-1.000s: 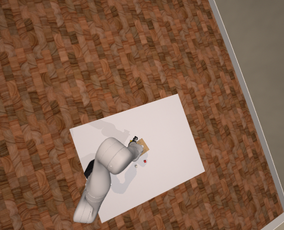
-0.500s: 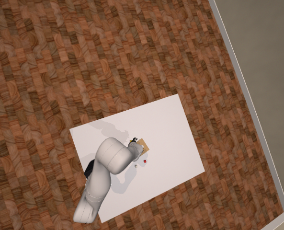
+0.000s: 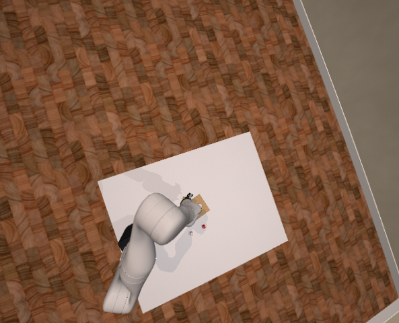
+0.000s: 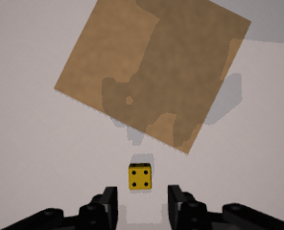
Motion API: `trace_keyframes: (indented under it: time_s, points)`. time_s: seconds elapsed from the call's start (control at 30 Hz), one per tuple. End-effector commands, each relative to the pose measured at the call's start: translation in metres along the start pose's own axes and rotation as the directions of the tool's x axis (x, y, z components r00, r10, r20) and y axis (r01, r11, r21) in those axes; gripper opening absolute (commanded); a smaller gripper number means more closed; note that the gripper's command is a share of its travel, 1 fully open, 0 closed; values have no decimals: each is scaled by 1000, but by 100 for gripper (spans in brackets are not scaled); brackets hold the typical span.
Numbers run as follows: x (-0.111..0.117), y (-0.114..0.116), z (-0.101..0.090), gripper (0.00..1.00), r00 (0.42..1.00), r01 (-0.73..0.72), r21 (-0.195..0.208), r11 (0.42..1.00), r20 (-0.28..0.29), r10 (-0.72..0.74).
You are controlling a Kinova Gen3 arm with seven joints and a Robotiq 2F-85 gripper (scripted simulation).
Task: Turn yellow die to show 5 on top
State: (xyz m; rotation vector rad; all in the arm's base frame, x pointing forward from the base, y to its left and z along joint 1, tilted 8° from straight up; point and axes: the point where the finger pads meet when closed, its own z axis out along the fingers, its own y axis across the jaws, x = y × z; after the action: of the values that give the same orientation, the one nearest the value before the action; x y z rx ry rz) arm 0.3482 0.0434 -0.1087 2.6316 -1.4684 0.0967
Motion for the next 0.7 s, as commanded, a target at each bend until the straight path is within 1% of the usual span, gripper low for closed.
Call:
trace_keyframes:
  time_s: [0.0,0.4,0.67]
  points:
    - [0,-1,0,35,1000,0,1,1000,0,0]
    - [0,-1,0,35,1000,0,1,1000,0,0]
    - [0,-1,5,35,1000,0,1,1000,0,0]
